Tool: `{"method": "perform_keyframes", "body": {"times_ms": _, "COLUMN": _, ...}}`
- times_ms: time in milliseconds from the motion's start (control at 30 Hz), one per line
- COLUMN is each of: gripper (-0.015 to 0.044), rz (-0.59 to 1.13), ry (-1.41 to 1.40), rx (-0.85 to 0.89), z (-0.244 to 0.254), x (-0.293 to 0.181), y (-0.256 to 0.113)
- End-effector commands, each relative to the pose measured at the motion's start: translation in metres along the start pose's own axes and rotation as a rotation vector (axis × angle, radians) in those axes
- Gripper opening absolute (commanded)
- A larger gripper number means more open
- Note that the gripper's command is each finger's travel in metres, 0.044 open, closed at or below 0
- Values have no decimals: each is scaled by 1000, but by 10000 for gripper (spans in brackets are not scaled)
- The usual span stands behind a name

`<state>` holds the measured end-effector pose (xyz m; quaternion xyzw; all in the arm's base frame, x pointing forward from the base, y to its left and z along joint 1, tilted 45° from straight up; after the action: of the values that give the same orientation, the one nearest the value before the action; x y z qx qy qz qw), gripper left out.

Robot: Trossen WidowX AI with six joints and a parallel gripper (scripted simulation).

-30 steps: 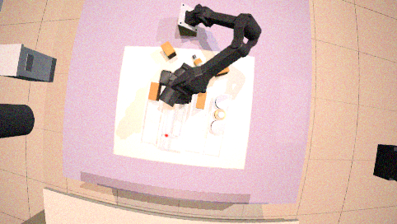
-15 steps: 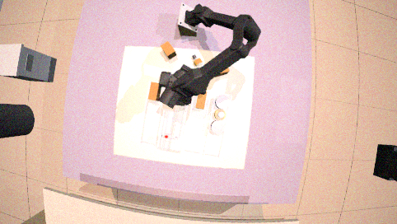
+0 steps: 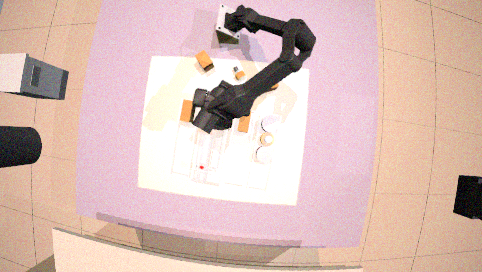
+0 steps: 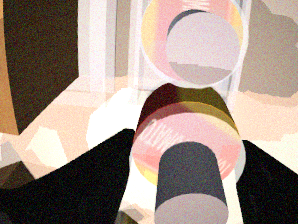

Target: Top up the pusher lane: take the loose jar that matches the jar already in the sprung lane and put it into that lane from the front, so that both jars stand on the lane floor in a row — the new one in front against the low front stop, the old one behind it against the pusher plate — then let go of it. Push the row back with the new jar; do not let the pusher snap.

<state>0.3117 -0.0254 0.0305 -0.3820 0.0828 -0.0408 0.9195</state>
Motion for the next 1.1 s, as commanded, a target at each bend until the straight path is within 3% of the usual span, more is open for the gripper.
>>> {"method": "perform_keyframes", "body": {"times_ms": 0, "gripper": 0, "rz": -19, "ry": -12, "rx": 5, "z": 3, "x": 8, "y": -3}}
{"method": "perform_keyframes", "body": {"times_ms": 1067, "gripper": 0, "rz": -20, "ry": -12, "rx": 5, "z": 5, "x": 19, "y": -5}}
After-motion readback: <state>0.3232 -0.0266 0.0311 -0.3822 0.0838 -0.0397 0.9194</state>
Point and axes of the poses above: the point midway between the two fingers, 35 mm back from their tips, its own y axis out along the fingers, its own z axis across the jaws, x = y × z, the point moved 3 cm from there along -y, back along the fingers, and after that the axes turned 5 degrees about y, right-handed, at the moved point
